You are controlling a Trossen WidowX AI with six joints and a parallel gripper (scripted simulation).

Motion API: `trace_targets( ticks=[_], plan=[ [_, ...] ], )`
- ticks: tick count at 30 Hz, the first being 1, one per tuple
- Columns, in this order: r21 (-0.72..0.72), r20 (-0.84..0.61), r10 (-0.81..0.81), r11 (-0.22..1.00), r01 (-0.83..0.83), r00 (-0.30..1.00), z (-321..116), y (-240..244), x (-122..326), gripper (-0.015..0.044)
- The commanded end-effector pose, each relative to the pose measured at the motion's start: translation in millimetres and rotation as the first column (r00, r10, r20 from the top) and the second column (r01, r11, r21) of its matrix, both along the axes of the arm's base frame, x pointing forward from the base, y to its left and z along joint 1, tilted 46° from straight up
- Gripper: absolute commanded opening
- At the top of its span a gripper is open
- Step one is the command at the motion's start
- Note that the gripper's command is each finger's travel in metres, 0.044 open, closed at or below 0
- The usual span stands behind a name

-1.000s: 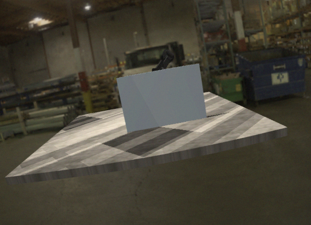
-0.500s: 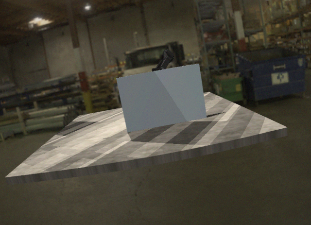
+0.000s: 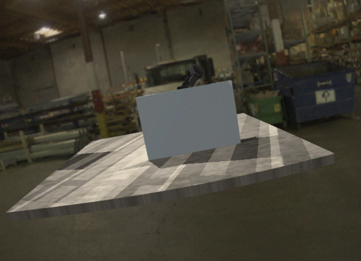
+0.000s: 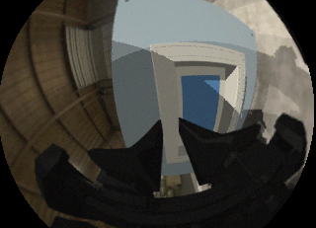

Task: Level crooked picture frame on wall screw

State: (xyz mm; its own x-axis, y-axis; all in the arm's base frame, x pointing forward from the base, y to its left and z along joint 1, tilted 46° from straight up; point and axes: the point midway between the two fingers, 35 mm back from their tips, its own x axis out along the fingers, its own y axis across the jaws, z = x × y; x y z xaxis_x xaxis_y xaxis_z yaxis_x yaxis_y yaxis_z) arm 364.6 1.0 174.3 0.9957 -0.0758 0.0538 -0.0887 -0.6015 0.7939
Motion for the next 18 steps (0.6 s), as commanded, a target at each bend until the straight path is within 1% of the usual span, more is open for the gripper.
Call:
trace_targets(
  ticks=[1, 18],
  plan=[
    [0.001, 0.004, -0.015, 1.000, 0.015, 1.000, -0.4, -2.0, 0.0, 0.0000],
    [0.003, 0.000, -0.003, 1.000, 0.003, 1.000, -1.5, 0.8, 0.2, 0.0000]
  ],
)
